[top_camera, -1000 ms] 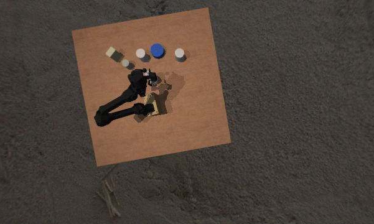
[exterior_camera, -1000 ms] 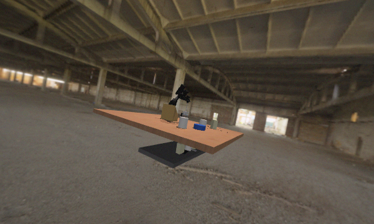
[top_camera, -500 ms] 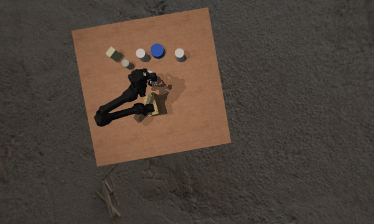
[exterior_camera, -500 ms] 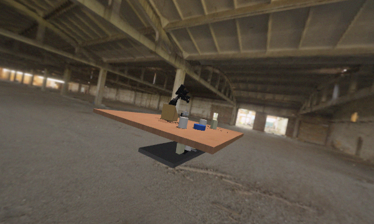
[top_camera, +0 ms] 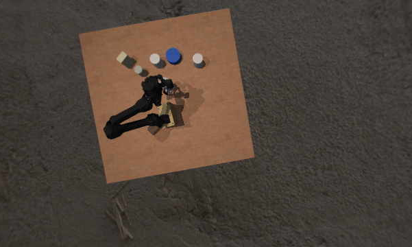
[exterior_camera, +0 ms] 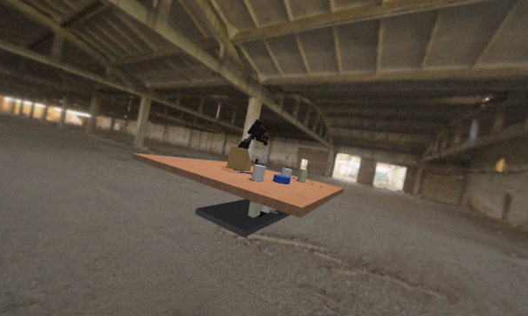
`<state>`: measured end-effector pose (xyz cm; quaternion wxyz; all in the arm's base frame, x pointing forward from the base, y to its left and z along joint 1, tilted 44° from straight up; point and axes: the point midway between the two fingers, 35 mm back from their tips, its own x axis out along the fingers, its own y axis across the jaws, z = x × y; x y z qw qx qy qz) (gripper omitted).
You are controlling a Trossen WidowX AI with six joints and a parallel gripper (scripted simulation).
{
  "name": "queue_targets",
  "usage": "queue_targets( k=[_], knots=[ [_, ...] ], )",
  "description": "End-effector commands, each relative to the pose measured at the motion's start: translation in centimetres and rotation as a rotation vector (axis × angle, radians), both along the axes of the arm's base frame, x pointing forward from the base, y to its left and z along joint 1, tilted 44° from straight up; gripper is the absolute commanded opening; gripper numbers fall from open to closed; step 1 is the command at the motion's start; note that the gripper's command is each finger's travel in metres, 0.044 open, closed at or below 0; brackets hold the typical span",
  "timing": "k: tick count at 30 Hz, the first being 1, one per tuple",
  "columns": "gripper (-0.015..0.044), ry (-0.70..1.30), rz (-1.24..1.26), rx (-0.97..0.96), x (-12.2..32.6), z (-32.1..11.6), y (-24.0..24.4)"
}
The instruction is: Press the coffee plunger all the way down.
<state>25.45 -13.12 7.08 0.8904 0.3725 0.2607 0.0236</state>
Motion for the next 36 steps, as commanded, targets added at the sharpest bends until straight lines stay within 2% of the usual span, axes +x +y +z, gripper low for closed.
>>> queue_targets(
  k=[1, 36],
  knots=[
    [0.0128, 0.030, 0.004, 0.014, -0.2, -1.4, 0.9],
    [0.0128, 0.033, 0.003, 0.013, 0.9, -6.1, 4.3]
  ],
)
